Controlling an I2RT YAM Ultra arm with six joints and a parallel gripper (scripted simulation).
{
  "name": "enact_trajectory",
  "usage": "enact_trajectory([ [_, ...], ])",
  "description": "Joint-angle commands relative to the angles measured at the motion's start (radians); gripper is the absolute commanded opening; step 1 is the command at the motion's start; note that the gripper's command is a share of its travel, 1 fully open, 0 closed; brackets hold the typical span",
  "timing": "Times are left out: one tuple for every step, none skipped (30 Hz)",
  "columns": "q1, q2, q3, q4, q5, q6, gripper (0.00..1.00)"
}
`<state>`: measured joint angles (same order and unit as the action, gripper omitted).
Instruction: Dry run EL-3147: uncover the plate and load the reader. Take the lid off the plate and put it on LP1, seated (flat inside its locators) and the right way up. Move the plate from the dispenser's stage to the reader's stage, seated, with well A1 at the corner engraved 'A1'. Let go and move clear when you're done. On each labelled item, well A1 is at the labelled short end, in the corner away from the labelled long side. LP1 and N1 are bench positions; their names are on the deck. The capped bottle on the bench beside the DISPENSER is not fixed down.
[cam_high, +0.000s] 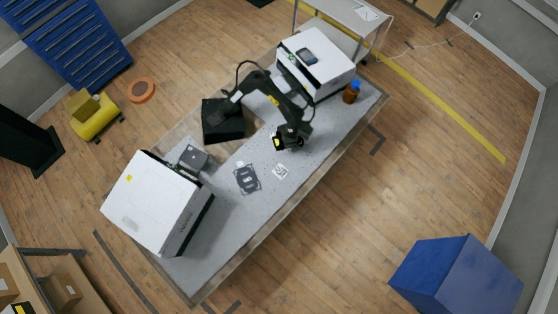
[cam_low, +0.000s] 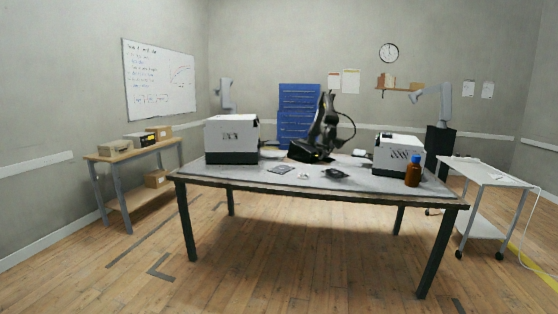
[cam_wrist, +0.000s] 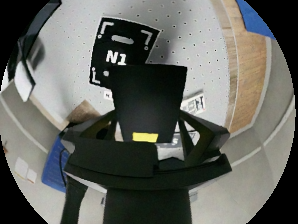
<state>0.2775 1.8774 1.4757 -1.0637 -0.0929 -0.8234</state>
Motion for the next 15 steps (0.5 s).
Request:
enact_trajectory([
  [-0.039, 0.005, 0.01, 0.013, -0.019, 0.025, 0.85],
  [-0.046, 0.006, 0.009, 0.013, -0.02, 0.029, 0.85],
  [-0.054, 0.009, 0.008, 0.014, -0.021, 0.034, 0.85],
  [-0.061, 0.01, 0.006, 0.014, -0.023, 0.038, 0.85],
  [-0.069, 0.014, 0.007, 0.015, -0.024, 0.042, 0.85],
  [-0.07, 0.008, 0.011, 0.01, -0.025, 0.052, 0.85],
  [-0.07, 0.004, 0.014, 0.007, -0.026, 0.063, 0.85],
  [-0.07, 0.004, 0.014, 0.007, -0.026, 0.063, 0.85],
  [-0.07, 0.004, 0.014, 0.007, -0.026, 0.063, 0.85],
  [-0.078, 0.008, 0.008, 0.012, -0.027, 0.068, 0.85],
  [-0.085, 0.015, 0.0, 0.017, -0.028, 0.072, 0.85],
  [-0.092, 0.022, -0.008, 0.02, -0.03, 0.077, 0.85],
  [-0.099, 0.023, -0.015, 0.021, -0.031, 0.081, 0.85],
  [-0.107, 0.024, -0.018, 0.022, -0.032, 0.085, 0.85],
  [-0.114, 0.023, -0.013, 0.017, -0.034, 0.089, 0.85],
])
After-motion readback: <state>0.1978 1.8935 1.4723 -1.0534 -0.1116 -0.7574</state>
